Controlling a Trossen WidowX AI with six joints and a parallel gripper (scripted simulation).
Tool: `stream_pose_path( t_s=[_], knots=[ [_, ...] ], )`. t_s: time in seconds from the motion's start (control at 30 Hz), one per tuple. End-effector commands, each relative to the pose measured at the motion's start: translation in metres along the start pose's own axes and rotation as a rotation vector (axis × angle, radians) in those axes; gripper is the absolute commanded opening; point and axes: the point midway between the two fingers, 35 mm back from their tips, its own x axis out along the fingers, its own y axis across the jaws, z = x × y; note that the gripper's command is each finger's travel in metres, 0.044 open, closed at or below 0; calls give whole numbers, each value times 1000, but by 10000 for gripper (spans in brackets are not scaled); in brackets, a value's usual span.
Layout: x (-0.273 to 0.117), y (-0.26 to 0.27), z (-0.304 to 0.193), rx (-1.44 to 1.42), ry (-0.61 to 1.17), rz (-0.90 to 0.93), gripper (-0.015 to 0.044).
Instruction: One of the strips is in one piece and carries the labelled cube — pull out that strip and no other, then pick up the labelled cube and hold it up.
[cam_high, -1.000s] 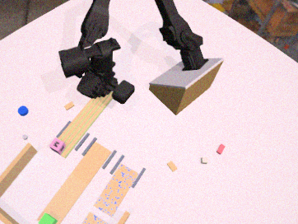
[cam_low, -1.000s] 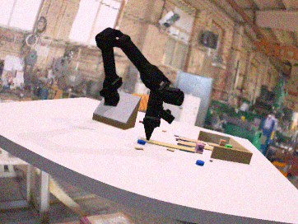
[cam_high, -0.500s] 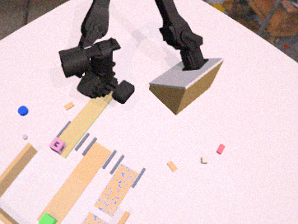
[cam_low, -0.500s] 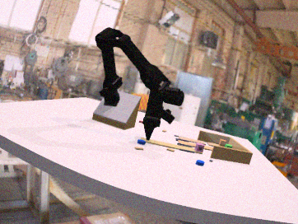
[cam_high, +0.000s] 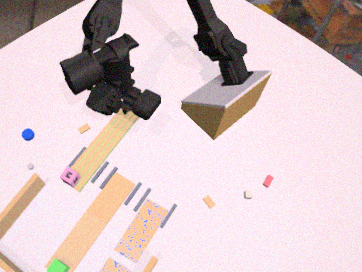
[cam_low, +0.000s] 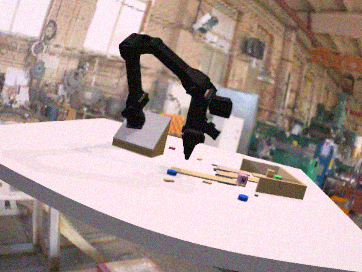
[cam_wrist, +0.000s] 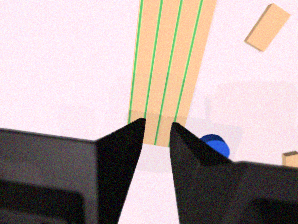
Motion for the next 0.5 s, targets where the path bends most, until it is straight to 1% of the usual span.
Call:
stream_pose_path(
  t_s=[0.0, 0.33, 0.47],
  knots=[
    [-1, -1, 15, -48, 8, -2, 184],
    [-7, -2, 52, -48, 6, -1, 440],
    [-9, -3, 67, -48, 6, -1, 440]
  ],
)
